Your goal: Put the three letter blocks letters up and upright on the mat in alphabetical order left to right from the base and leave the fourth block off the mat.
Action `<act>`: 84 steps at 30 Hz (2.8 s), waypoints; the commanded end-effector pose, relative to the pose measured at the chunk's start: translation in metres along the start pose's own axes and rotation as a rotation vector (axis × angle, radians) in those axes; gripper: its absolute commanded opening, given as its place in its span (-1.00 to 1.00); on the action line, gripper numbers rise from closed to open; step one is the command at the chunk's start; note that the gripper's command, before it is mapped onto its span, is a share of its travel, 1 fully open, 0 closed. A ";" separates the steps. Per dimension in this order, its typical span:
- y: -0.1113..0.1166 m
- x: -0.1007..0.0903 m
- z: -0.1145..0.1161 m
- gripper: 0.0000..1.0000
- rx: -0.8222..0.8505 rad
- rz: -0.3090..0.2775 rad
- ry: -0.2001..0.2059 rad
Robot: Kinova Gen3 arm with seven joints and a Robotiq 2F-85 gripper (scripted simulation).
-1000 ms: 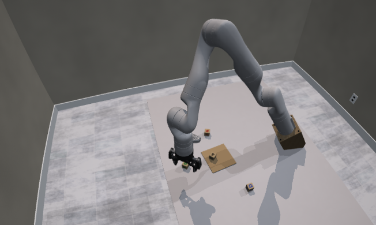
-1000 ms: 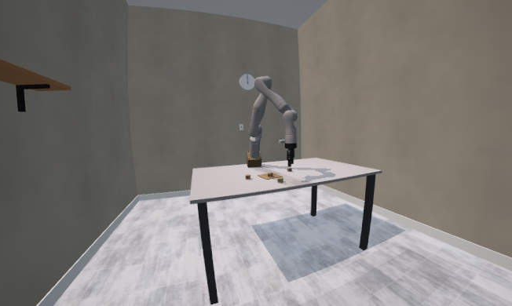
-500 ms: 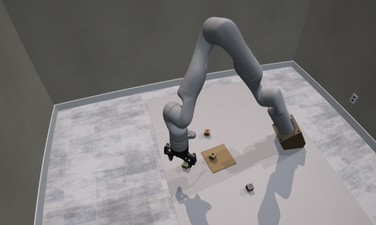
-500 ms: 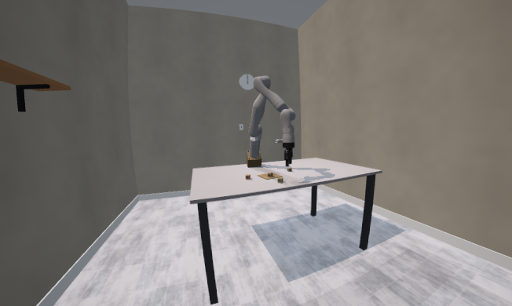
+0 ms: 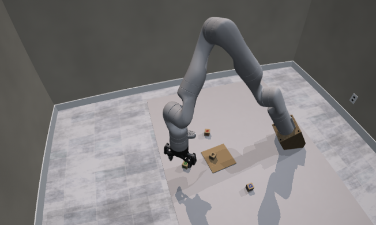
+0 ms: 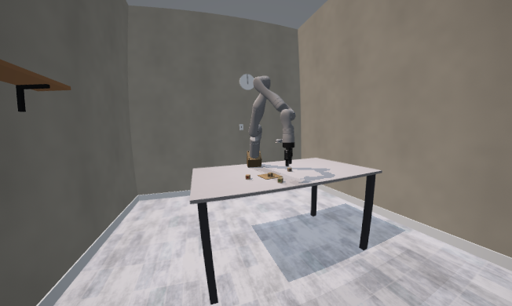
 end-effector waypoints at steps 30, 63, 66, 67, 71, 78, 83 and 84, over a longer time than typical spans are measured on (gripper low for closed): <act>0.000 -0.001 0.000 1.00 0.000 -0.001 0.001; 0.105 -0.005 0.104 1.00 0.000 -0.001 0.000; 0.105 -0.005 0.104 1.00 0.000 -0.001 0.000; 0.105 -0.005 0.104 1.00 0.000 -0.001 0.000; 0.105 -0.005 0.104 1.00 0.000 -0.001 0.000; 0.105 -0.005 0.104 1.00 0.000 -0.001 0.000; 0.105 -0.005 0.104 1.00 0.000 -0.001 0.000; 0.105 -0.005 0.104 1.00 0.000 -0.001 0.000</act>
Point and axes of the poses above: the point where the finger pads meet when closed, its own x axis out along the fingers, its own z axis across the jaws, y = z × x, the point moved 3 cm from there along -x, back along the fingers, and after that the axes turned 1 degree about x, right-handed, at the moved point
